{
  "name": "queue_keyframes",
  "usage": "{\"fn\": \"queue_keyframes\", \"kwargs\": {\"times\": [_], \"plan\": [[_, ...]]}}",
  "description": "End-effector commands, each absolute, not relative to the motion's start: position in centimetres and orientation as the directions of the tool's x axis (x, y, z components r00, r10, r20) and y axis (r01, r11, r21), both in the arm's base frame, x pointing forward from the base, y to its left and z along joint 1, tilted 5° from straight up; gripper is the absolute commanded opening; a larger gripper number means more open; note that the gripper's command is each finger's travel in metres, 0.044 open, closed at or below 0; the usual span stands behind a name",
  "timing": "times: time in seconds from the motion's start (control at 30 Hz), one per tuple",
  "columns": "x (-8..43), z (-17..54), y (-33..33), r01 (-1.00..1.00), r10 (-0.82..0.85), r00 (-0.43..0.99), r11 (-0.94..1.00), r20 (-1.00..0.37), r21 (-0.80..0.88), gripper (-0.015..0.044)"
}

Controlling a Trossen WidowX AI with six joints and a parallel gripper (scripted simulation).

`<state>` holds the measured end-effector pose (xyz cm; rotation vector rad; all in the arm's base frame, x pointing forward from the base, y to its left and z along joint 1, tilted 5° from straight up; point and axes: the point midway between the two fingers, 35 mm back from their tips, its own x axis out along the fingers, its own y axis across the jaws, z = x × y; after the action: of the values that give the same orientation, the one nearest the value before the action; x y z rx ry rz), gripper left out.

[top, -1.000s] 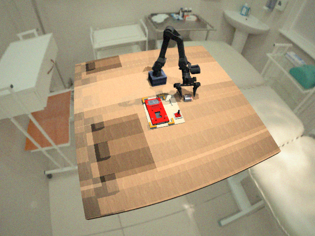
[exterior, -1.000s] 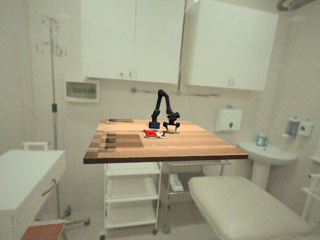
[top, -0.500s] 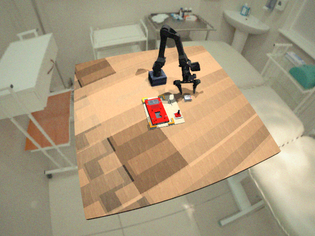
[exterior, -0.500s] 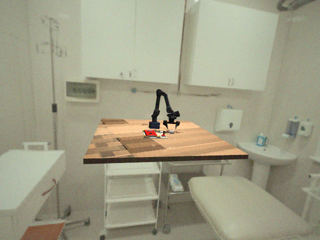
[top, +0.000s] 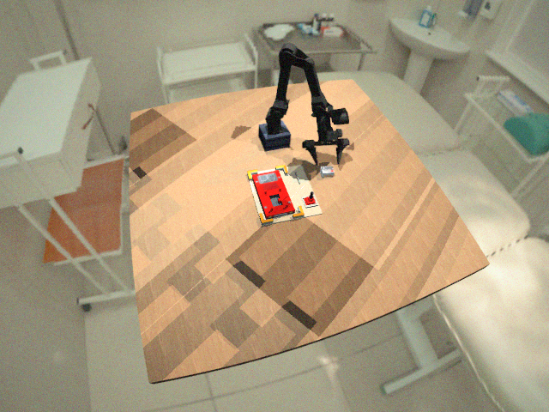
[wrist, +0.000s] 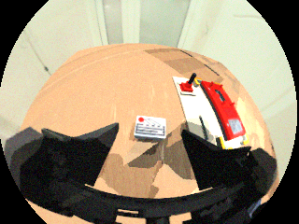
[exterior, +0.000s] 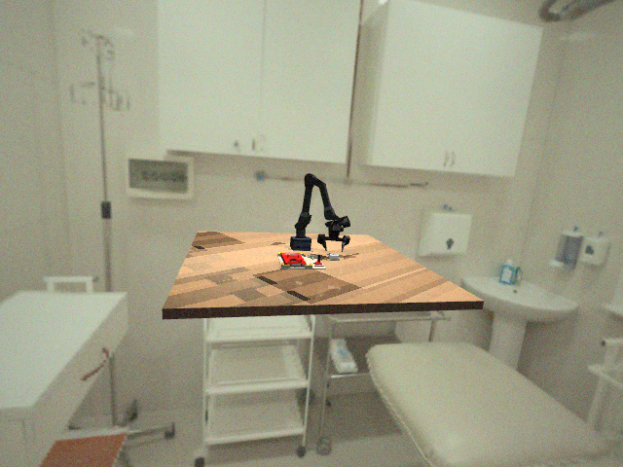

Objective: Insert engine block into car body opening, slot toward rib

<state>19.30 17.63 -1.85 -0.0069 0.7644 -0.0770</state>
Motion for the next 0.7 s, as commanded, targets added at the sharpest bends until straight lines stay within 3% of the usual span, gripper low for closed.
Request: {"fn": "queue_keyframes", "kwargs": {"times": [0.0, 0.67], "plan": [[19.4, -2.0, 17.7, 0.093, -0.076, 0.703, 0.996, -0.707, -0.015, 0.044], [20.8, -2.5, 18.1, 0.542, -0.126, 0.455, 0.824, -0.881, 0.162, 0.044]]}}
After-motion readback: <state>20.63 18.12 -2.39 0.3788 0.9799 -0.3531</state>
